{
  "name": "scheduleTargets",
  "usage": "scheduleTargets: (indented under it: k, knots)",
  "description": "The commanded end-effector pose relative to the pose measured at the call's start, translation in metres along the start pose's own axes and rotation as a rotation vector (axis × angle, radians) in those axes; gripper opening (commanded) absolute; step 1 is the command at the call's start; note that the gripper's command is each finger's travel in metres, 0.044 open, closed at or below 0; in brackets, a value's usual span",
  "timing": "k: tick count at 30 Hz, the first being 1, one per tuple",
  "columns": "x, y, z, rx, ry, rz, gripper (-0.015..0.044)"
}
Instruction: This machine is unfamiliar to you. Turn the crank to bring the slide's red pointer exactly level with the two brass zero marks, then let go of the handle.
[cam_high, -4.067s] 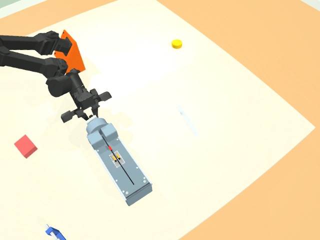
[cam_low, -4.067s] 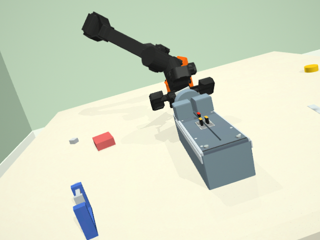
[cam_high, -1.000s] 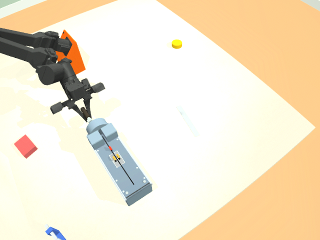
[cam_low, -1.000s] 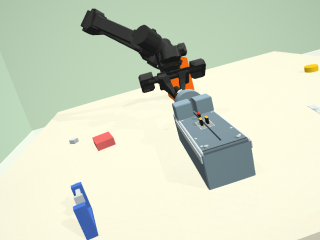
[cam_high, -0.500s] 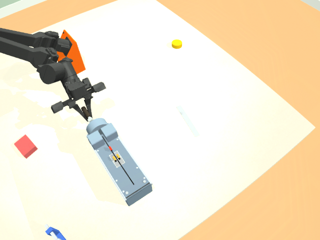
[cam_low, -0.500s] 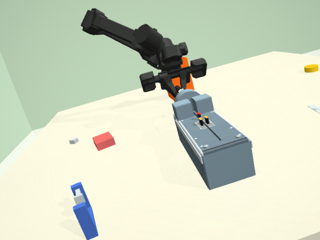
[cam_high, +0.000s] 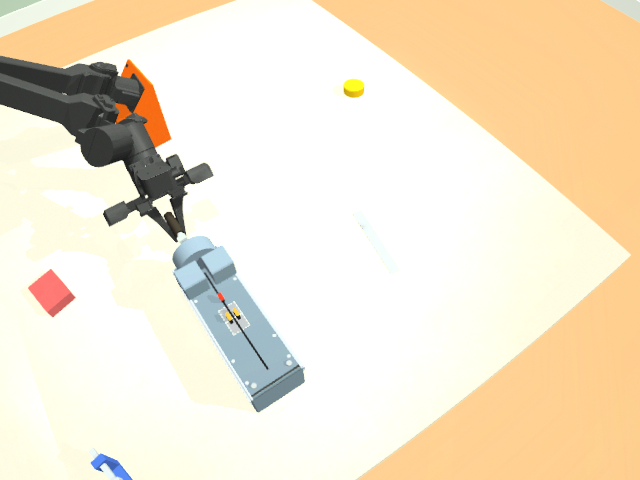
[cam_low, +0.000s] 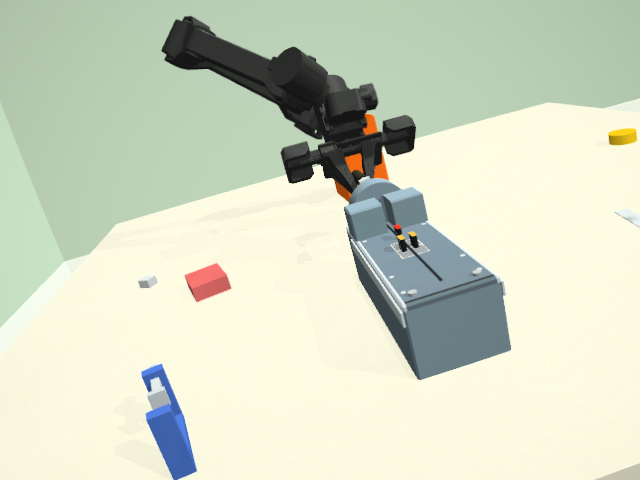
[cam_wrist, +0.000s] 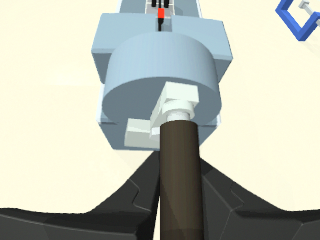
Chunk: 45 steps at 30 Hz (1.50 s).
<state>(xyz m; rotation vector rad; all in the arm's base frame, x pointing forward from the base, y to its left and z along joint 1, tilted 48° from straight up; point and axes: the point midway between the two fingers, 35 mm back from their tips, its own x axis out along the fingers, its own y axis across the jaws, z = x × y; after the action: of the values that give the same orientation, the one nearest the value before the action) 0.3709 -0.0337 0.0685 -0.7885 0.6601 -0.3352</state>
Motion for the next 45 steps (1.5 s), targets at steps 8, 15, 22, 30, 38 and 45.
scheduleTargets:
  k: [8, 15, 22, 30, 38, 45]
  knots:
    - [-0.001, 0.011, 0.0, -0.012, -0.008, 0.025, 0.0]
    - [-0.001, 0.012, 0.0, -0.012, -0.008, 0.025, 0.0]
    - [0.0, 0.014, 0.0, -0.012, -0.008, 0.025, 0.0]
    - [0.0, 0.017, -0.001, -0.012, -0.008, 0.025, 0.0]
    - [0.002, 0.02, -0.002, -0.011, -0.008, 0.025, 0.0]
    - [0.003, 0.023, -0.003, -0.011, -0.008, 0.025, 0.0]
